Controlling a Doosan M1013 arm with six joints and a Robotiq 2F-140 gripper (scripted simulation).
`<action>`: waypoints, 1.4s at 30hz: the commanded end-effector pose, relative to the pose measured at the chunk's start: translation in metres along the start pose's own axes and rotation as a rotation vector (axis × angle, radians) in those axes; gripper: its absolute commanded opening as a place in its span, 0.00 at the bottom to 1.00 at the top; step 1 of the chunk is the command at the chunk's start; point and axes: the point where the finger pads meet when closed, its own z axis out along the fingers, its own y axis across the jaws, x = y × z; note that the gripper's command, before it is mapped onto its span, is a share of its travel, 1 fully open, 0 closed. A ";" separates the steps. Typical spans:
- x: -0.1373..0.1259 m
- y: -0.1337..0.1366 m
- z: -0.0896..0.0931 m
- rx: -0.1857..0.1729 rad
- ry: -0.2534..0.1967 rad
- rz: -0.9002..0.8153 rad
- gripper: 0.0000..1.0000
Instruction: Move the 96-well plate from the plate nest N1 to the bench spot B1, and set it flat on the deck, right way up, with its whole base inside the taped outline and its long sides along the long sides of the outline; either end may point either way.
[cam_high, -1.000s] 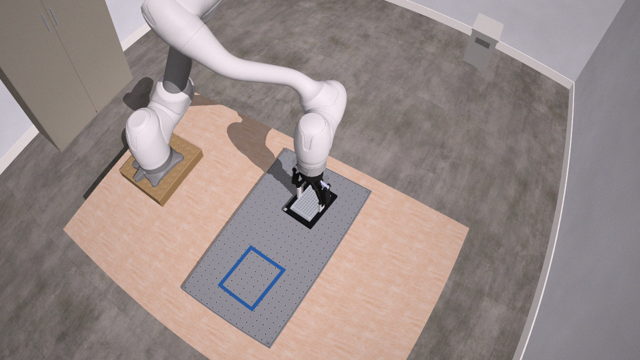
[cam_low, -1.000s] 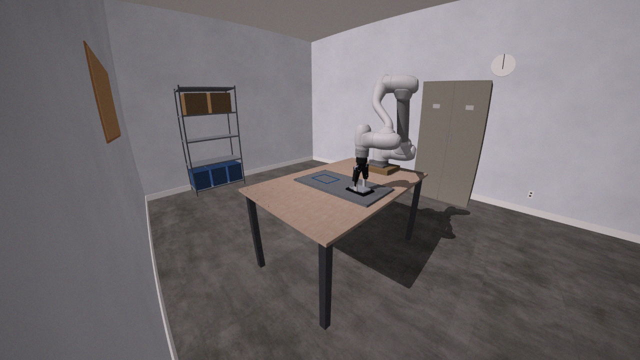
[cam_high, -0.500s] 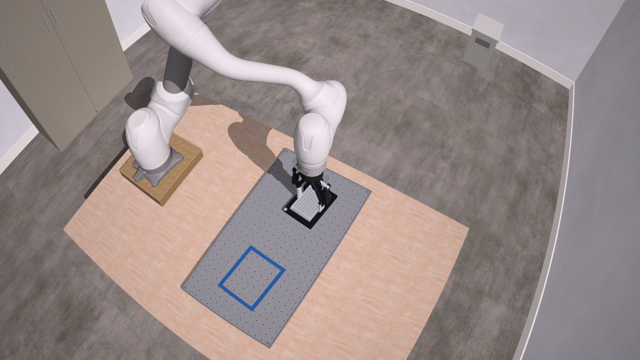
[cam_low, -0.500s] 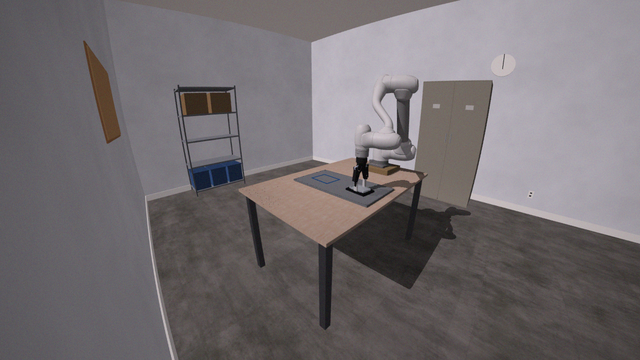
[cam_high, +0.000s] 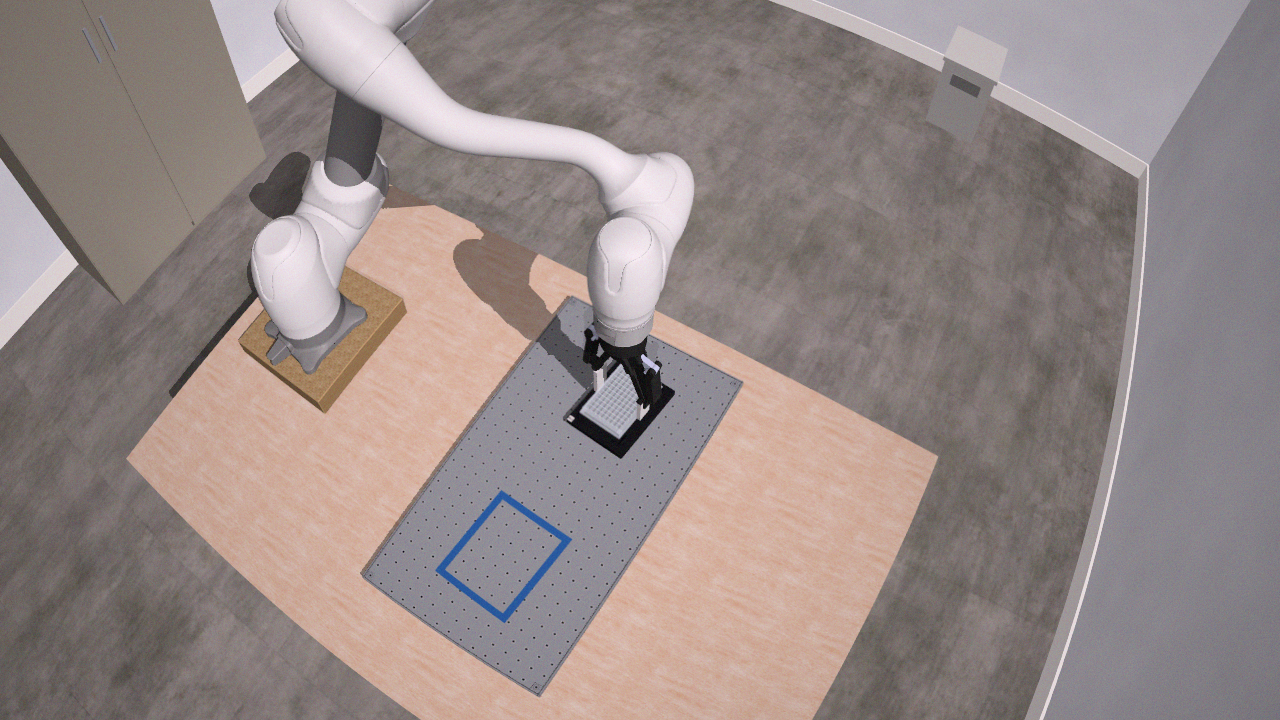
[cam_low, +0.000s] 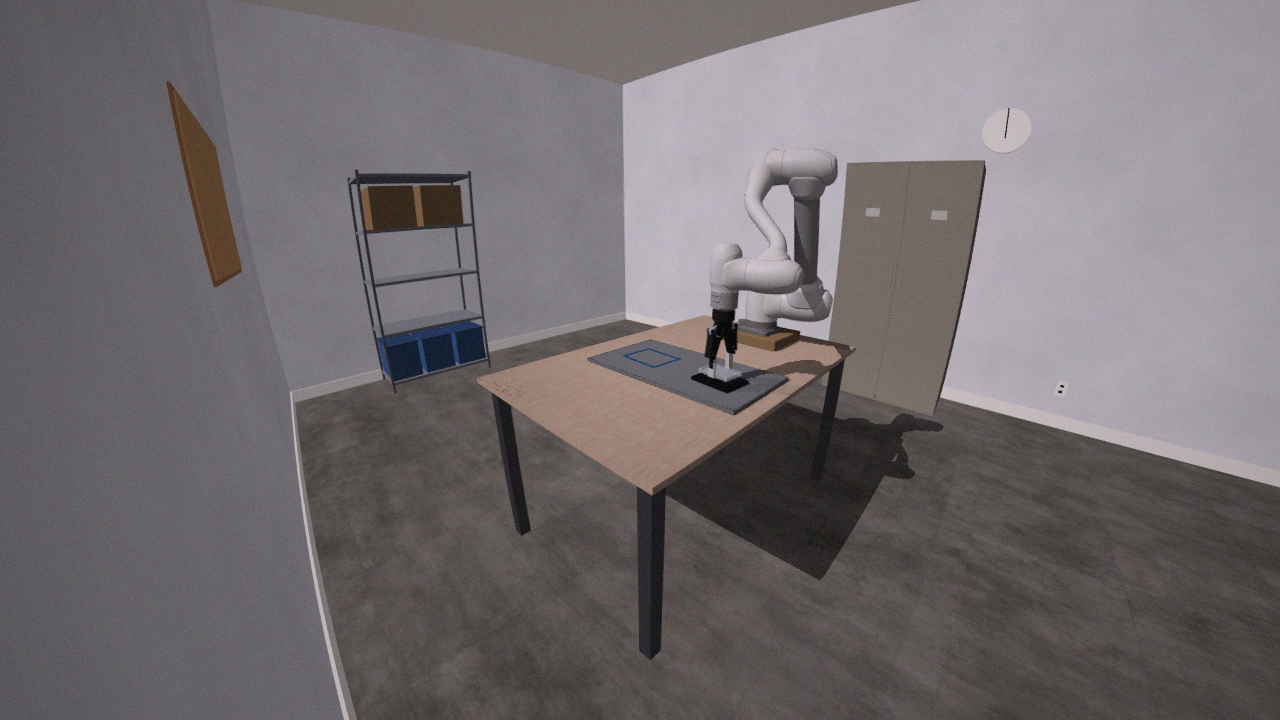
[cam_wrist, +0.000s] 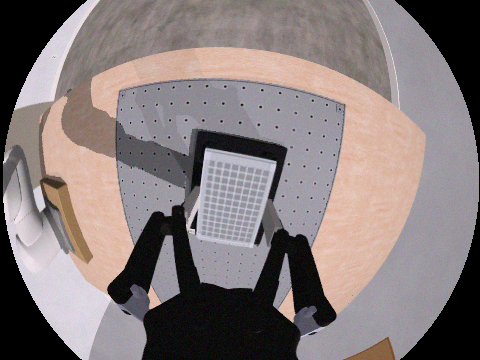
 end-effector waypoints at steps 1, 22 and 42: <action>0.000 0.000 -0.006 0.000 0.000 0.000 0.00; 0.000 0.000 -0.034 0.000 0.000 0.000 0.00; 0.000 0.000 -0.045 0.000 0.000 0.000 0.00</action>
